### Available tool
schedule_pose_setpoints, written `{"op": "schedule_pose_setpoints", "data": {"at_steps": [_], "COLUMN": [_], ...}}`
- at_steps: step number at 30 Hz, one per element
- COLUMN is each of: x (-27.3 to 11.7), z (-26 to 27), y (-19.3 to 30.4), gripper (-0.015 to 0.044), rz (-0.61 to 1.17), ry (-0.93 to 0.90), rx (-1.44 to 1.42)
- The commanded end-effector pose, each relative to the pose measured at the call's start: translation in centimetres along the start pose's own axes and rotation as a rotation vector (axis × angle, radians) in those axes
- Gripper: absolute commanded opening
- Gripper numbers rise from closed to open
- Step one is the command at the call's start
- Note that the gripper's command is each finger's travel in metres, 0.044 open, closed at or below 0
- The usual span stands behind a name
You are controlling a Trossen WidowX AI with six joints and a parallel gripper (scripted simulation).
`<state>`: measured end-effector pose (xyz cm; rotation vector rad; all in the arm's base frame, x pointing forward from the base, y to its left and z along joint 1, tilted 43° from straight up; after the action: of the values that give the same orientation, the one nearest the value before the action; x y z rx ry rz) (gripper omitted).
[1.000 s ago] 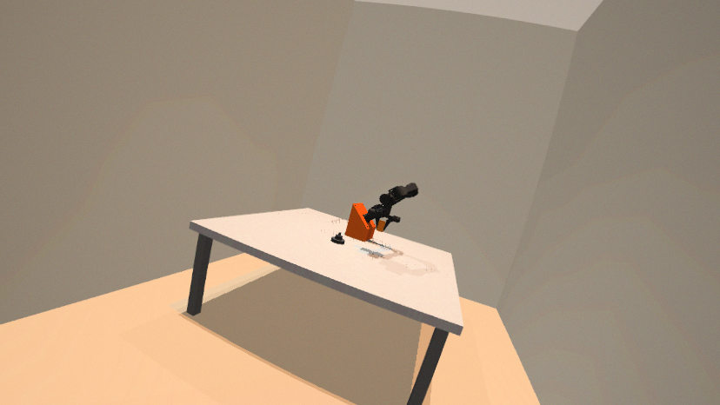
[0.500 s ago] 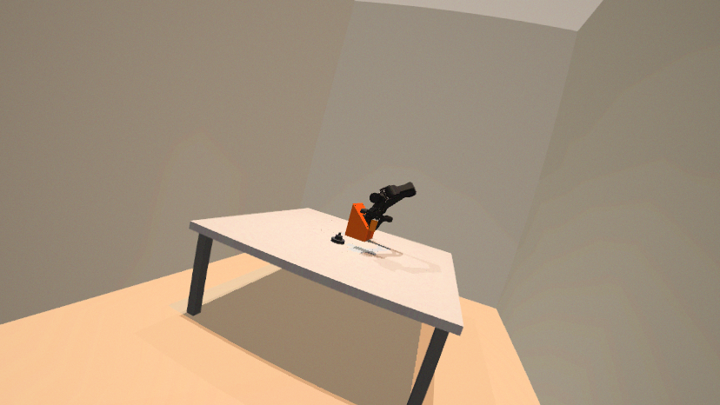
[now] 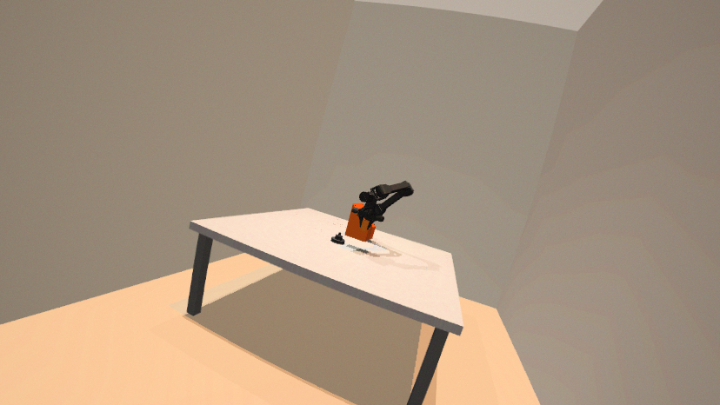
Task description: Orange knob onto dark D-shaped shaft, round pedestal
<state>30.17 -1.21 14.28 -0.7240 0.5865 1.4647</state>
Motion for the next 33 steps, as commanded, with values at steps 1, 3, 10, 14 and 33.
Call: {"op": "schedule_pose_setpoints", "data": {"at_steps": [1,3,10,14,33], "x": [0.3,0.4,0.9,1.2,2.9], "z": [-1.6,-2.3,-4.5,-5.8,-12.0], "y": [-0.3,-0.4,-0.6,-0.7,-0.1], "gripper": [0.0,0.0,0.0,0.0,0.0], "rz": [0.0,0.0,0.0,0.0,0.0], "ry": [0.007,0.007,0.006,0.006,-0.004], "rx": [0.0,0.0,-0.001,-0.002,-0.006]}}
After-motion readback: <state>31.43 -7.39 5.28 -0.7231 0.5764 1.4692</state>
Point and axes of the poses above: the point midway between the two fingers, 35 mm back from their tips, its own x axis out along the fingers, its own z axis across the jaws, y = z × x, the point moved 8 cm from there along -x, back along the fingers, and after that the axes turned 6 degrees about -x, right-handed, at the moved point
